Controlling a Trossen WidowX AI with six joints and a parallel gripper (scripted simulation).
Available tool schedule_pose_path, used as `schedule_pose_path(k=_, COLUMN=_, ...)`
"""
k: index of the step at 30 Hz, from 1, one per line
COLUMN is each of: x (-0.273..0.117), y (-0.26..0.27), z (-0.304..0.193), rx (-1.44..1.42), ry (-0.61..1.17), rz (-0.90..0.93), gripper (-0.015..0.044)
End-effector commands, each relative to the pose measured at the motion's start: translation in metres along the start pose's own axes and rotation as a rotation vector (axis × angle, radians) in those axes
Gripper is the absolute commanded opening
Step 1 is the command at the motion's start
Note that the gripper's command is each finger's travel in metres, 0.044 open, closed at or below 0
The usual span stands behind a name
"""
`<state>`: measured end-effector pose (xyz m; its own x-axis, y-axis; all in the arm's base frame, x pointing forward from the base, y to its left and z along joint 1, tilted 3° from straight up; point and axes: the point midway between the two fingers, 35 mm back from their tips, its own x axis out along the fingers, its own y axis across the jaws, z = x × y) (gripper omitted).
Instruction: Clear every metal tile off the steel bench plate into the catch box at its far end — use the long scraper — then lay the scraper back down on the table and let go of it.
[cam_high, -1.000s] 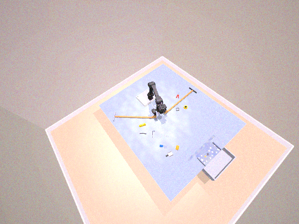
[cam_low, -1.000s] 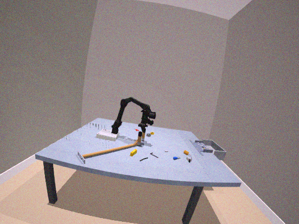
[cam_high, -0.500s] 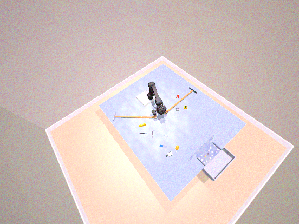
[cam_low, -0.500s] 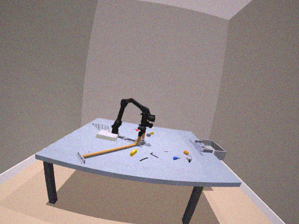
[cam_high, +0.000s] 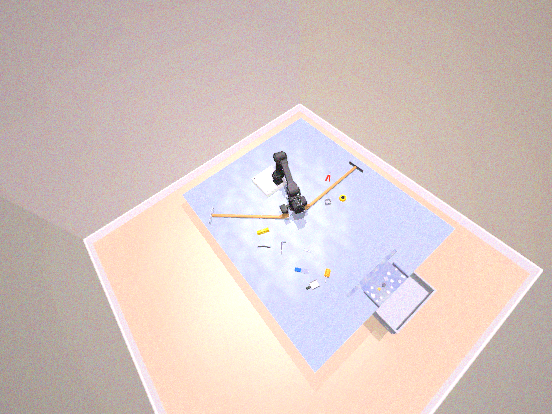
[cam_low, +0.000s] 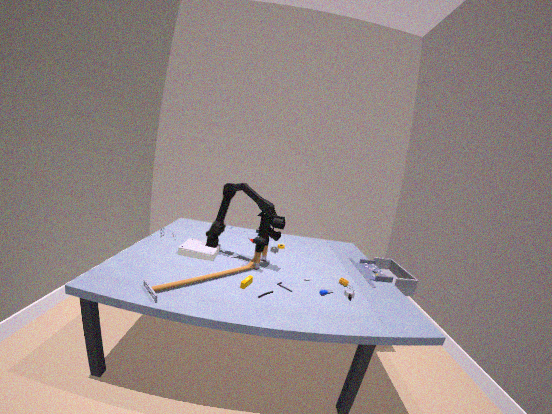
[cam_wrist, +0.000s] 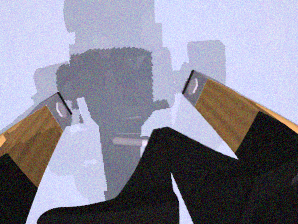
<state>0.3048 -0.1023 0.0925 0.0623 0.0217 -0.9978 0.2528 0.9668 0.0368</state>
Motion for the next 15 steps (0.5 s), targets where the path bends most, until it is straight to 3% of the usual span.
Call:
schedule_pose_path(k=1, x=0.001, y=-0.005, z=0.001, rx=-0.001, ry=0.001, rz=0.002, gripper=0.0)
schedule_pose_path(k=15, x=0.001, y=-0.025, z=0.006, rx=-0.001, ry=0.0, rz=-0.001, gripper=0.0)
